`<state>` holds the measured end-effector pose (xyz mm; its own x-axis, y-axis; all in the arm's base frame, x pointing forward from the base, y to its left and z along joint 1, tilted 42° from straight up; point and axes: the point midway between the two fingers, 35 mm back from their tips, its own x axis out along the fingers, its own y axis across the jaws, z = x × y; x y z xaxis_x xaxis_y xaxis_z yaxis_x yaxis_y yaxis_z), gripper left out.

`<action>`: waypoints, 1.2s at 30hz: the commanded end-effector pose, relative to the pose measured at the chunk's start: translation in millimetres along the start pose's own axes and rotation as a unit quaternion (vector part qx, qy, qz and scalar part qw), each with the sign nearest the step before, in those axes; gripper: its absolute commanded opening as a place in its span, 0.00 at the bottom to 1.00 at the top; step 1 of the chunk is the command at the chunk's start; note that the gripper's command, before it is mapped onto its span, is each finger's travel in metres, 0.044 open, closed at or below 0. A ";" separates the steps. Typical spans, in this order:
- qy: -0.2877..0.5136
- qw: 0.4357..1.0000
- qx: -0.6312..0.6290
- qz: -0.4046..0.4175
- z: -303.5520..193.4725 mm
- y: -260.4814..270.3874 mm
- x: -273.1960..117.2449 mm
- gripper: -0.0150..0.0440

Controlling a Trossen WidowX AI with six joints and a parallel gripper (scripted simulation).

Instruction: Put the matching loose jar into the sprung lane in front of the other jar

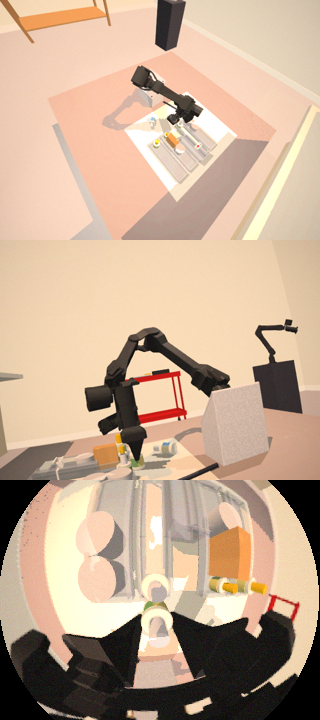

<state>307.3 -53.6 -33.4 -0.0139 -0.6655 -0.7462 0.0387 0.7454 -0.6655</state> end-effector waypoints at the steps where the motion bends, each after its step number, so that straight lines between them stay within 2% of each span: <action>1: -0.014 1.000 0.011 0.000 12.3 -1.6 -2.5 0.25; 36: -0.014 1.000 0.011 0.000 24.2 -2.5 -4.1 0.25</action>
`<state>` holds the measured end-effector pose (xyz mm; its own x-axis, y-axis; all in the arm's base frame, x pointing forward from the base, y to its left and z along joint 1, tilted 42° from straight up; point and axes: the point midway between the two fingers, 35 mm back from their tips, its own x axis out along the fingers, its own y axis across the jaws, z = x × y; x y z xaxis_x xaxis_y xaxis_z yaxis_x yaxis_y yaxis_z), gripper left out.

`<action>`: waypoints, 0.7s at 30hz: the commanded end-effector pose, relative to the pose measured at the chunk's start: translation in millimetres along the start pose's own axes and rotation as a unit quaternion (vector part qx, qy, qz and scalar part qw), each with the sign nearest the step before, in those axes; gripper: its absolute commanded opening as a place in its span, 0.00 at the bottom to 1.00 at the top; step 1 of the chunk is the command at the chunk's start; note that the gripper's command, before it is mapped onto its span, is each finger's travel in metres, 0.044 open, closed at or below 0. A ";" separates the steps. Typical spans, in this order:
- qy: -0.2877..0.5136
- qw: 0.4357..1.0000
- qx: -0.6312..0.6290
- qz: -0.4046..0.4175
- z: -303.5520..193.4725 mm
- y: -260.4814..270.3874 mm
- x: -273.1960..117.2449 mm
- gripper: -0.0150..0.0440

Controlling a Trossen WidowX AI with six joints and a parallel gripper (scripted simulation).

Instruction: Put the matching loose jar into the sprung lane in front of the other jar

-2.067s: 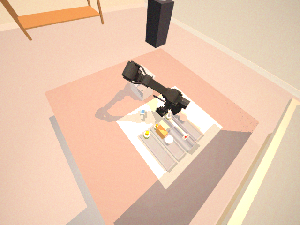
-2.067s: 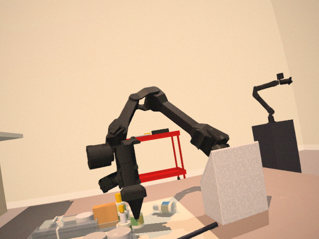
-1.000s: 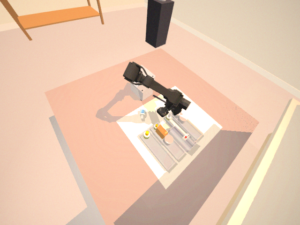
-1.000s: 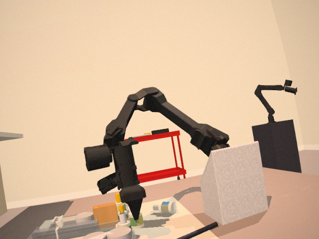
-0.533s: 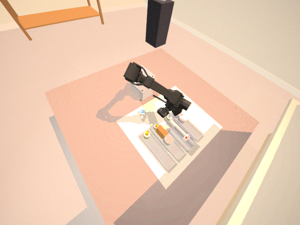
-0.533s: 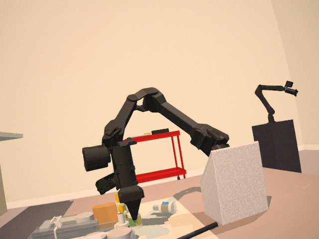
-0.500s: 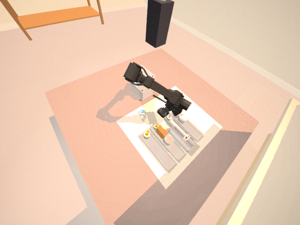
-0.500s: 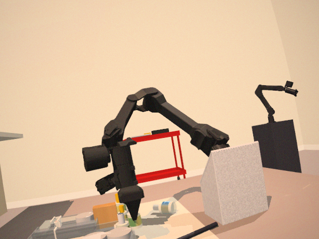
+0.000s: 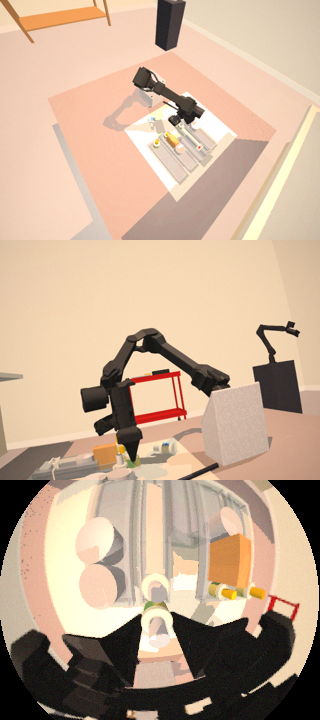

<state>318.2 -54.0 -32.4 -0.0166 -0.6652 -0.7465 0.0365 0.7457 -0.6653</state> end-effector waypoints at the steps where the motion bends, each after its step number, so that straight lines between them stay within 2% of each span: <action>1: -0.015 1.000 0.012 0.000 13.6 -2.0 -3.6 0.25; 21: -0.015 1.000 0.012 0.000 20.2 -2.6 -5.4 0.25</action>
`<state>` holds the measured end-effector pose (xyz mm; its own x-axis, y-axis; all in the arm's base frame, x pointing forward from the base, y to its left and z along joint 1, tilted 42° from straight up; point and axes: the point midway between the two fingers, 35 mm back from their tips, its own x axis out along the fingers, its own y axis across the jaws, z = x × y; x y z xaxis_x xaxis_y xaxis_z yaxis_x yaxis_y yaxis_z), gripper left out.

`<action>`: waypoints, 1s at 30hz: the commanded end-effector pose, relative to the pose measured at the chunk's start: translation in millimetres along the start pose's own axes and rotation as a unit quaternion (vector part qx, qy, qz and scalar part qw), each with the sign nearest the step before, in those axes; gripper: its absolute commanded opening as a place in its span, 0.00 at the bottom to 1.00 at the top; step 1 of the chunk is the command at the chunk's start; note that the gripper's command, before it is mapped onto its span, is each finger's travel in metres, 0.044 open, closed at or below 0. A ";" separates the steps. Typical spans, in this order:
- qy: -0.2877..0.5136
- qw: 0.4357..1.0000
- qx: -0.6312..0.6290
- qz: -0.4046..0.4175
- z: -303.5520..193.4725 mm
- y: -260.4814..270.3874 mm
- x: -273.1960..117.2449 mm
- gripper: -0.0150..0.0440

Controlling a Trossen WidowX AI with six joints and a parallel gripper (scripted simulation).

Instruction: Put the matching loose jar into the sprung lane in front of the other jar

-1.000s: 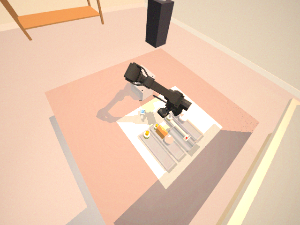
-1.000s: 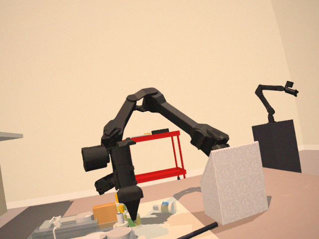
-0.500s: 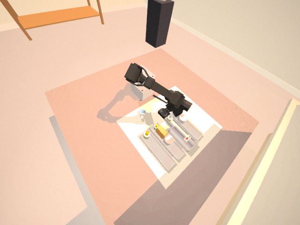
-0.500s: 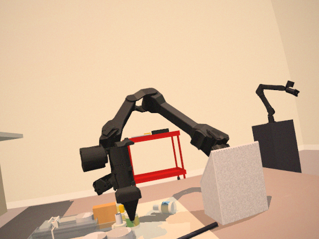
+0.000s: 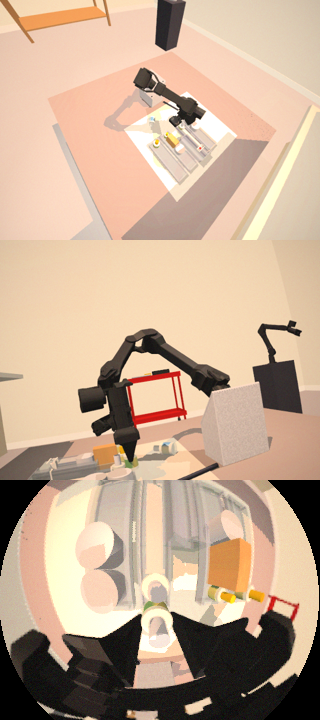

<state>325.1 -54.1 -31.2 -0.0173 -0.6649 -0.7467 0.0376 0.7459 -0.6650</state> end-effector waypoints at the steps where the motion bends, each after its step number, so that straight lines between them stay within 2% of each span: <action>1: -0.016 1.000 0.012 0.000 13.6 -2.0 -4.6 0.25; 30: -0.016 1.000 0.012 0.000 23.0 -3.0 -7.4 0.25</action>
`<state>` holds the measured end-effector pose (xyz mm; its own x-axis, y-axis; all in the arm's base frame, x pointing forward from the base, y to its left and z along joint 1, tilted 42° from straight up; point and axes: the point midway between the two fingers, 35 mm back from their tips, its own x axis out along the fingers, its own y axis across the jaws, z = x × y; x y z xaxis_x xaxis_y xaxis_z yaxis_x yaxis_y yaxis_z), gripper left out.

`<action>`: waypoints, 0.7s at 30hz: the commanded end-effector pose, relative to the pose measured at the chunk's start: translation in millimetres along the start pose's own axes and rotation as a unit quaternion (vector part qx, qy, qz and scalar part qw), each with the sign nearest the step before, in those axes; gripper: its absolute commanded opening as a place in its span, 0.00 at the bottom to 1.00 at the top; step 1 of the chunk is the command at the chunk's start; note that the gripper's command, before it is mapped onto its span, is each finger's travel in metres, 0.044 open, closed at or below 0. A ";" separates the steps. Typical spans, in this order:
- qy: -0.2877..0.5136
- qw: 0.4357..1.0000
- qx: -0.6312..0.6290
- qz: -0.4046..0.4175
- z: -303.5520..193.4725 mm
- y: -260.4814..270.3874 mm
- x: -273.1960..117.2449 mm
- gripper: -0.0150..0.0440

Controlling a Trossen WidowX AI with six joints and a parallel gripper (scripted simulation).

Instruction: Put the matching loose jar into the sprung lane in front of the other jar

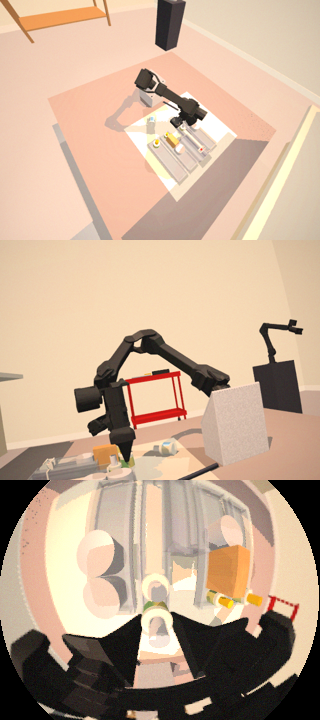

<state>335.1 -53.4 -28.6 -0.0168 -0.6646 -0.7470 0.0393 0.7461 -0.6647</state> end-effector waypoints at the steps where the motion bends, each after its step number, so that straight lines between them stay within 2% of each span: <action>1: -0.016 1.000 0.011 0.000 13.4 -2.2 -4.9 0.25; 21: -0.016 1.000 0.011 0.000 17.1 -2.6 -5.0 0.25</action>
<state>341.4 -53.2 -27.3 -0.0136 -0.6639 -0.7477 0.0414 0.7467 -0.6638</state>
